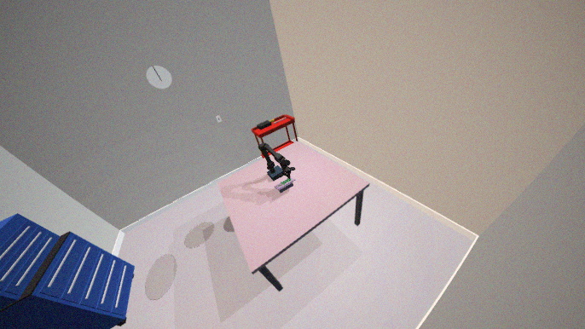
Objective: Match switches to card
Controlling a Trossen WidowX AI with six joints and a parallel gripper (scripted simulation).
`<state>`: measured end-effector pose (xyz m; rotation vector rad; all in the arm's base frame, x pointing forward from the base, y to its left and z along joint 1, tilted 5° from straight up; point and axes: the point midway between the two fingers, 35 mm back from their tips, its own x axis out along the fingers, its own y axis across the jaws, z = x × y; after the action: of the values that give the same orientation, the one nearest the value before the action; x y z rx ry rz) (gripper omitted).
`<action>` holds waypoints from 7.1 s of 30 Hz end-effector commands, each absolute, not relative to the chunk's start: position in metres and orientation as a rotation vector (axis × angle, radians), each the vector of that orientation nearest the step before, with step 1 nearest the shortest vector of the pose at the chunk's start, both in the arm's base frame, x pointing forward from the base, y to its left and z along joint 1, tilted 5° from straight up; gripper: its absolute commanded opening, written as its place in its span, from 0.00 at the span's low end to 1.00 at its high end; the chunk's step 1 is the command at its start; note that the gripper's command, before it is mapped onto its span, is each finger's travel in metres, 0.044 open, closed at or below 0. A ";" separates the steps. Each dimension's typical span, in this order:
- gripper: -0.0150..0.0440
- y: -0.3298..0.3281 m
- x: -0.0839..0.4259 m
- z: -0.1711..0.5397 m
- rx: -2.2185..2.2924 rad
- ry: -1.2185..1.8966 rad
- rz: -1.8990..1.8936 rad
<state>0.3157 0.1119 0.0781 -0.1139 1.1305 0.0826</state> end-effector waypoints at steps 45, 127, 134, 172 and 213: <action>0.25 0.112 0.316 0.073 -0.116 1.135 0.089; 0.25 0.029 0.307 0.071 -0.121 1.084 0.086; 0.25 0.029 0.307 0.071 -0.121 1.084 0.086; 0.25 0.029 0.309 0.068 -0.121 1.084 0.086; 0.25 0.104 0.237 0.100 -0.115 1.114 0.090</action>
<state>0.2396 0.1029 0.1052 -0.1200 1.1168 0.1089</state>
